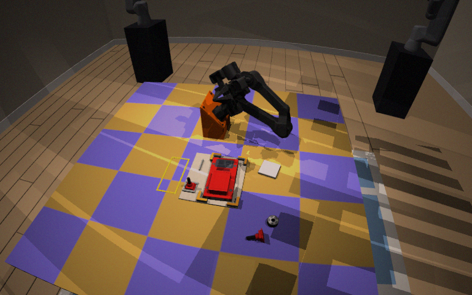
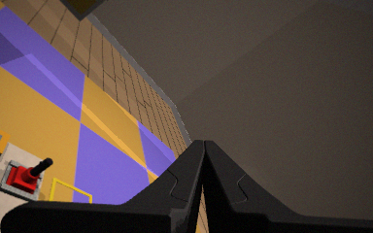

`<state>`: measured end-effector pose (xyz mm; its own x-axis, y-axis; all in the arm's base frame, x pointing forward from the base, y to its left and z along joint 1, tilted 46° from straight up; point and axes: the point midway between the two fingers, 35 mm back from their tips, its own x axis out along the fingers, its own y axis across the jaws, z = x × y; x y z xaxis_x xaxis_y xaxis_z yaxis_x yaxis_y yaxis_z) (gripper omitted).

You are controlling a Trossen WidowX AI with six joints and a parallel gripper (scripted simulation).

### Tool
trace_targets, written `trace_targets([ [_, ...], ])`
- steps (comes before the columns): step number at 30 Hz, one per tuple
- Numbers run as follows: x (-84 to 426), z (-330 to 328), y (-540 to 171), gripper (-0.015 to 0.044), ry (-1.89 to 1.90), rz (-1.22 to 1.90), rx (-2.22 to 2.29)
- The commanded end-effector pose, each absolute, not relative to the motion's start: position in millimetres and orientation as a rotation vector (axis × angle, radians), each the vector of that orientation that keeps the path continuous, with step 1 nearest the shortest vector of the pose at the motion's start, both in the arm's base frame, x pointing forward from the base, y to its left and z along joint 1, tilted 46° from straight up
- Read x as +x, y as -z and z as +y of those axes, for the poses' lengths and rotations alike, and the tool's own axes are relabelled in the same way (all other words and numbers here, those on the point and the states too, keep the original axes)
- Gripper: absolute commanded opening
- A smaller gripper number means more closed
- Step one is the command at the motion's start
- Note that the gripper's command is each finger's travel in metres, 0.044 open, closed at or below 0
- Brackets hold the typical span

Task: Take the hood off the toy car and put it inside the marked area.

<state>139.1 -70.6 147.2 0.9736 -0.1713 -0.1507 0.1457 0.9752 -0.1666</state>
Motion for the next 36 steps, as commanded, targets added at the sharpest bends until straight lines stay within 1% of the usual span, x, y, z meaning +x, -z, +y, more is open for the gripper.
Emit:
trace_targets([
  [1,139.1,-71.0,-146.9,0.0026,0.156,0.172,-0.154],
  [9,157.7,-67.5,-166.7,0.0236,-0.141,0.317,0.099],
  [17,198.3,-59.5,-176.4,0.0440,-0.443,0.557,0.342],
  [26,264.5,-22.6,-159.3,0.0440,-0.692,0.937,0.491],
  [30,294.0,10.1,-141.6,0.0440,-0.763,1.130,0.505],
  [36,315.3,72.6,-107.7,0.0440,-0.827,1.387,0.458],
])
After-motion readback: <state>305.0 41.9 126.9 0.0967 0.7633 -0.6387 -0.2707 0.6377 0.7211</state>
